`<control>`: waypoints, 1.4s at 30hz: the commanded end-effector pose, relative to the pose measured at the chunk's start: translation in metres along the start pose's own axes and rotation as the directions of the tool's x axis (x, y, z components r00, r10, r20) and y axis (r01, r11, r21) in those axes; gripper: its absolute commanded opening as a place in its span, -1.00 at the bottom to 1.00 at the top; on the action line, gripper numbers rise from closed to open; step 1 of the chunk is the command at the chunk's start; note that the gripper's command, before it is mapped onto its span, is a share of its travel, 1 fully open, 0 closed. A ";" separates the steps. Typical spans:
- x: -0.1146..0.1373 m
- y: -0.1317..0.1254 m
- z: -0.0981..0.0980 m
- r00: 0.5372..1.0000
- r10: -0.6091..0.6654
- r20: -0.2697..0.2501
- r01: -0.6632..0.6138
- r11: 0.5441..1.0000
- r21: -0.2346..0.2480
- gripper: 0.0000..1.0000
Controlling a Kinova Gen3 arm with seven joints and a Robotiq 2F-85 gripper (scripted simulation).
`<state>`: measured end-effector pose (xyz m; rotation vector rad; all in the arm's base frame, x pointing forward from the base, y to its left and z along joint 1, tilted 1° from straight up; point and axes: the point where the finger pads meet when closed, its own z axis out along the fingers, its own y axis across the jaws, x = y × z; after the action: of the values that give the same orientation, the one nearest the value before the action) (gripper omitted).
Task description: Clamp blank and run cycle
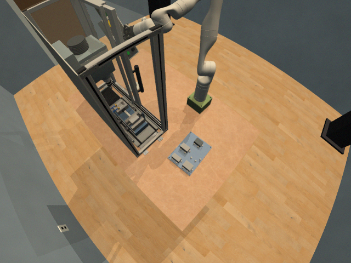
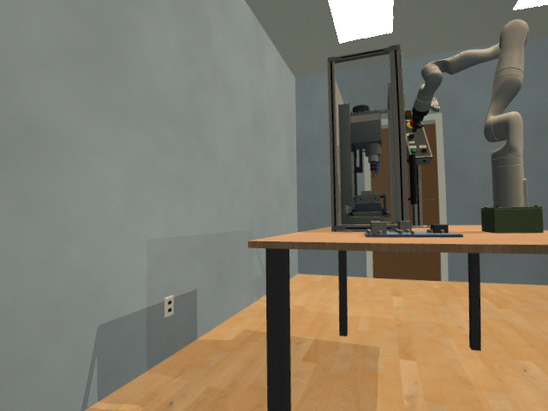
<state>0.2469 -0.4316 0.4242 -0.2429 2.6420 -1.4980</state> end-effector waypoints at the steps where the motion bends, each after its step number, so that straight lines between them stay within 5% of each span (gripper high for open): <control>1: -0.003 0.000 0.000 1.000 -0.003 0.004 0.003 1.000 0.005 -0.80; 42: -0.003 0.000 0.012 1.000 -0.003 0.004 0.003 1.000 0.005 -0.80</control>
<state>0.2470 -0.4412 0.4176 -0.2416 2.6461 -1.4975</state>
